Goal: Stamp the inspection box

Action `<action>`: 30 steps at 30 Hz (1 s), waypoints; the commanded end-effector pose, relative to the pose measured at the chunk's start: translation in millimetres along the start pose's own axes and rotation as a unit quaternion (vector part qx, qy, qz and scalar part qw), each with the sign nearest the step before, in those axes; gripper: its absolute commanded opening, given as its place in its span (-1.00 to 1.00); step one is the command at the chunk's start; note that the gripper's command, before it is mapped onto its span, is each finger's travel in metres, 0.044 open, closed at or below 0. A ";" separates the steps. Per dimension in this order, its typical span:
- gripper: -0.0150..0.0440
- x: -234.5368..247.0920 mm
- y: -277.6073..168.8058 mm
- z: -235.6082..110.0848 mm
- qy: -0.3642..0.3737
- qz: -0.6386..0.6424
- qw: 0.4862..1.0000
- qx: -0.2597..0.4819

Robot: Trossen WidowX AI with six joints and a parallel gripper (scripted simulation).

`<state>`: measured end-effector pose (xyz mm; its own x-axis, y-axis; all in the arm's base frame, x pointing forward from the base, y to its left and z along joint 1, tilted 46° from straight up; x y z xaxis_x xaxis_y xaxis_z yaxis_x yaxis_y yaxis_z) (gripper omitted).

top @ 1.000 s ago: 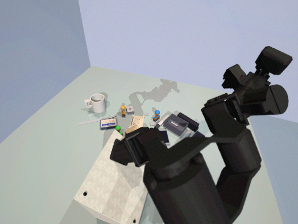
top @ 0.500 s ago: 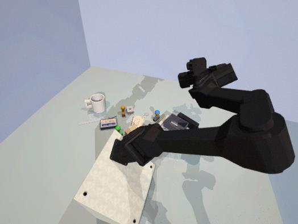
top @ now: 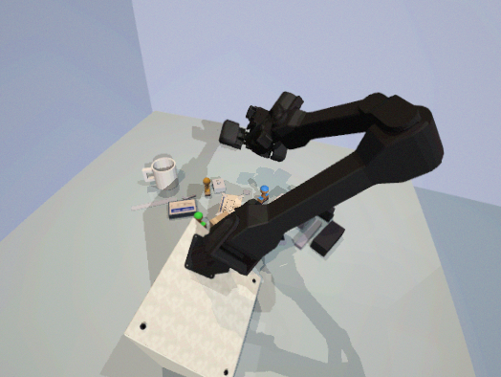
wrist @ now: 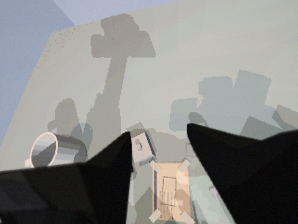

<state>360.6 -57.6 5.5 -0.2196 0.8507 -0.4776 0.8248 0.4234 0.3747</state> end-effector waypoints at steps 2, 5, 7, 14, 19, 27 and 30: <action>0.24 58.4 -45.7 23.0 0.016 0.053 0.989 0.138; 0.24 88.7 -78.2 28.4 -0.007 0.075 0.972 0.221; 0.24 104.7 -100.2 28.7 -0.035 0.083 0.959 0.268; 0.24 132.1 -156.9 19.6 -0.151 0.080 0.919 0.357; 0.24 133.9 -158.6 18.5 -0.151 0.079 0.919 0.357; 0.24 133.5 -163.8 23.6 -0.150 0.079 0.919 0.356; 0.24 132.4 -166.8 27.4 -0.150 0.079 0.919 0.356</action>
<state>210.9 -19.1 -137.6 0.0051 0.7195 -0.6944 0.9903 -0.1001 -0.0964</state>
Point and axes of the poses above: the point midway between the two fingers, 35 mm back from their tips, its own z axis out along the fingers, its own x axis across the jaws, y = z × x, the point moved 1 cm from there along -z, back along the fingers, and after that the axes turned 8 degrees about -z, right-handed, at the moved point
